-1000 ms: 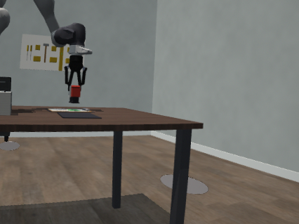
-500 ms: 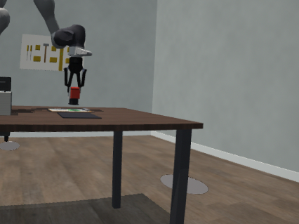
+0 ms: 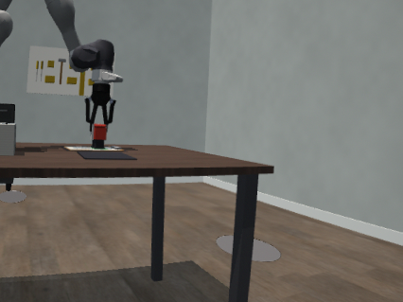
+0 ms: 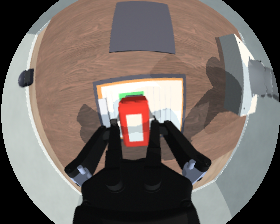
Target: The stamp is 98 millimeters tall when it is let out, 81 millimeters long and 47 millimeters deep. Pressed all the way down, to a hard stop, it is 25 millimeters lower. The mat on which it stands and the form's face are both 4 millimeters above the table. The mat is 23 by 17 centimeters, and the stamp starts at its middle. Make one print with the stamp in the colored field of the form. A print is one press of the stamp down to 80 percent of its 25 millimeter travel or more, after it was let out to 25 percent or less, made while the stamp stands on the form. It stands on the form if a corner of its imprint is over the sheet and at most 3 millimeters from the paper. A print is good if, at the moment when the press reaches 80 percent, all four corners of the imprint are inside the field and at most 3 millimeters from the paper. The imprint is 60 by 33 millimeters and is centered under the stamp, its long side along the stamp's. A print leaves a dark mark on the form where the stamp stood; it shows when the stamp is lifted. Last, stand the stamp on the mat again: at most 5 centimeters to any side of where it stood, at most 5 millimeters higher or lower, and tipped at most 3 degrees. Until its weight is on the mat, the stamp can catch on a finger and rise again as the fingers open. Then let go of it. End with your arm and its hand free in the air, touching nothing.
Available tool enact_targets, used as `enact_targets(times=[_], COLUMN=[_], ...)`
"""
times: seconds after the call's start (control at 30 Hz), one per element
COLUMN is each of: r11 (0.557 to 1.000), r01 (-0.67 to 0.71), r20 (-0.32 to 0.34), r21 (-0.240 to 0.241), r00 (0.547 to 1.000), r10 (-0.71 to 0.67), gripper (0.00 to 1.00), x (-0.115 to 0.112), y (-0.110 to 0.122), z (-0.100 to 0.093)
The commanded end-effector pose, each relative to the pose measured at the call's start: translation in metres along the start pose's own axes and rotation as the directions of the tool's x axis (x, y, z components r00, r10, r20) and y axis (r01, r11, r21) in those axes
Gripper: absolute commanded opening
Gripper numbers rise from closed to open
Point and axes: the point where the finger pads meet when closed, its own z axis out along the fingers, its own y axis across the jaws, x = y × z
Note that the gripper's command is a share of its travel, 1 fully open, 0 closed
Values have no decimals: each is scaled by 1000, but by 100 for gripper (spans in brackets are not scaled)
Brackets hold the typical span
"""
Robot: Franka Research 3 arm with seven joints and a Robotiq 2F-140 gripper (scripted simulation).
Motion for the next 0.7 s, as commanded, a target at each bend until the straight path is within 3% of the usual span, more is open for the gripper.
enact_targets(times=[0.0,0.67], r11=[1000,1000], r01=[14,14], r20=[4,4], r21=[13,13], r00=[1000,1000], r10=[-14,-14], gripper=[18,18], x=[-1,-3], y=[-5,-9], z=[1,1])
